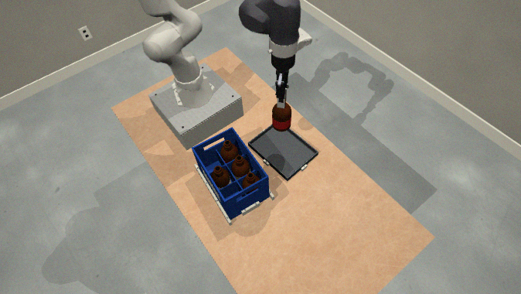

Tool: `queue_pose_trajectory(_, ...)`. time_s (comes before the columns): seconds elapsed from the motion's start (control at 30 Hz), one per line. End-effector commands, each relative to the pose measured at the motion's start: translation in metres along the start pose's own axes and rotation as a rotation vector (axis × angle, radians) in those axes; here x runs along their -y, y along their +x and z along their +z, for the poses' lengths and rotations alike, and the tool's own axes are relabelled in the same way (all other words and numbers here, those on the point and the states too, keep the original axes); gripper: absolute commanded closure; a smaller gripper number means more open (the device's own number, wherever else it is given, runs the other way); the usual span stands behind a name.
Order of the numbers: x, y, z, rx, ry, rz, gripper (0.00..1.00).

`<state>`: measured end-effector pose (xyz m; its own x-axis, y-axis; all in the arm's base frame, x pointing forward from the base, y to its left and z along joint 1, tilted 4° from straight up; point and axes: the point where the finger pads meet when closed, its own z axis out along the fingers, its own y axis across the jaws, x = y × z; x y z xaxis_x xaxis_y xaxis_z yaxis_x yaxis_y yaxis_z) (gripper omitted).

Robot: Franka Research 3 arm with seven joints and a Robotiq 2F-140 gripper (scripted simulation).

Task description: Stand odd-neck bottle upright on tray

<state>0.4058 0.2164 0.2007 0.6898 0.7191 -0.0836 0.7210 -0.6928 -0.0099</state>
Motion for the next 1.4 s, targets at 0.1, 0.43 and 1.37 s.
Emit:
queue_pose_trajectory(0.1, 0.0029, 0.0057, -0.0025, -0.009, -0.001, 0.007, 0.90)
queue_pose_trajectory(0.43, 0.0040, 0.0073, -0.0025, -0.009, -0.001, 0.007, 0.90)
queue_pose_trajectory(1.37, 0.0046, 0.0083, -0.0025, -0.009, -0.001, 0.007, 0.90)
